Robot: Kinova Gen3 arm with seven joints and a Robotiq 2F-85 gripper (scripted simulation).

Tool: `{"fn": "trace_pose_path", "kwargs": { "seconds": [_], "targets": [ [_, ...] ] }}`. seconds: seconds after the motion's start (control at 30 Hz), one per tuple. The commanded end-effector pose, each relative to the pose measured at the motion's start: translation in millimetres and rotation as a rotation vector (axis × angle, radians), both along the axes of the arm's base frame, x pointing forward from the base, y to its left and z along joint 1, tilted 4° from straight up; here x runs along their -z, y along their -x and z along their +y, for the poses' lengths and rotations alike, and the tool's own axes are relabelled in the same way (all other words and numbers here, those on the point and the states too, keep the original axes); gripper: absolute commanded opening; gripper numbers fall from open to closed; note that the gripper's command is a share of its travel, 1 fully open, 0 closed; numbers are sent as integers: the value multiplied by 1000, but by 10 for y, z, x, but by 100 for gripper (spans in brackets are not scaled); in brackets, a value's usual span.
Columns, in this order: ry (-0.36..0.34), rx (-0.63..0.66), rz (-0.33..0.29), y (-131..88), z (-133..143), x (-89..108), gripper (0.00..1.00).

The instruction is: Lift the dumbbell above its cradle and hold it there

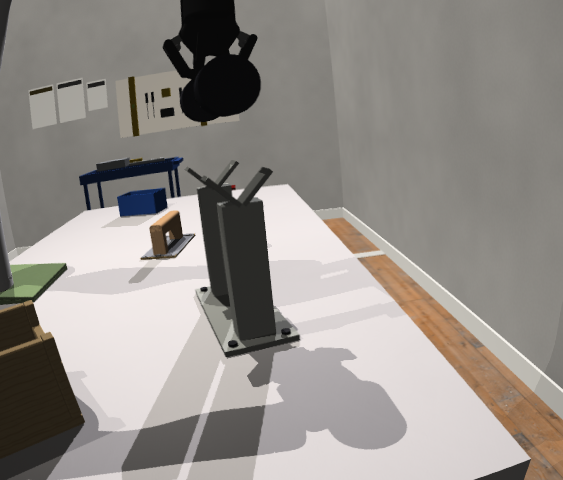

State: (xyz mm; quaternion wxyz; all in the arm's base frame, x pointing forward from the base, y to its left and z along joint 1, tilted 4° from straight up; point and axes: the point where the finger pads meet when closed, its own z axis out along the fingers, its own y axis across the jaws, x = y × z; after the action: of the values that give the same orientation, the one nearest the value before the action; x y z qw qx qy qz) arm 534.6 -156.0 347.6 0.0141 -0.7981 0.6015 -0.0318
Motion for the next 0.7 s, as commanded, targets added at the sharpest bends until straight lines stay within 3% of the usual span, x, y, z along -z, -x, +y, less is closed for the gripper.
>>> {"fn": "trace_pose_path", "kwargs": {
  "seconds": [0.0,0.67],
  "targets": [
    [1,-1,-7,-12,15,-82,10],
    [0,-1,-7,0,20,-189,10]
  ]
}}
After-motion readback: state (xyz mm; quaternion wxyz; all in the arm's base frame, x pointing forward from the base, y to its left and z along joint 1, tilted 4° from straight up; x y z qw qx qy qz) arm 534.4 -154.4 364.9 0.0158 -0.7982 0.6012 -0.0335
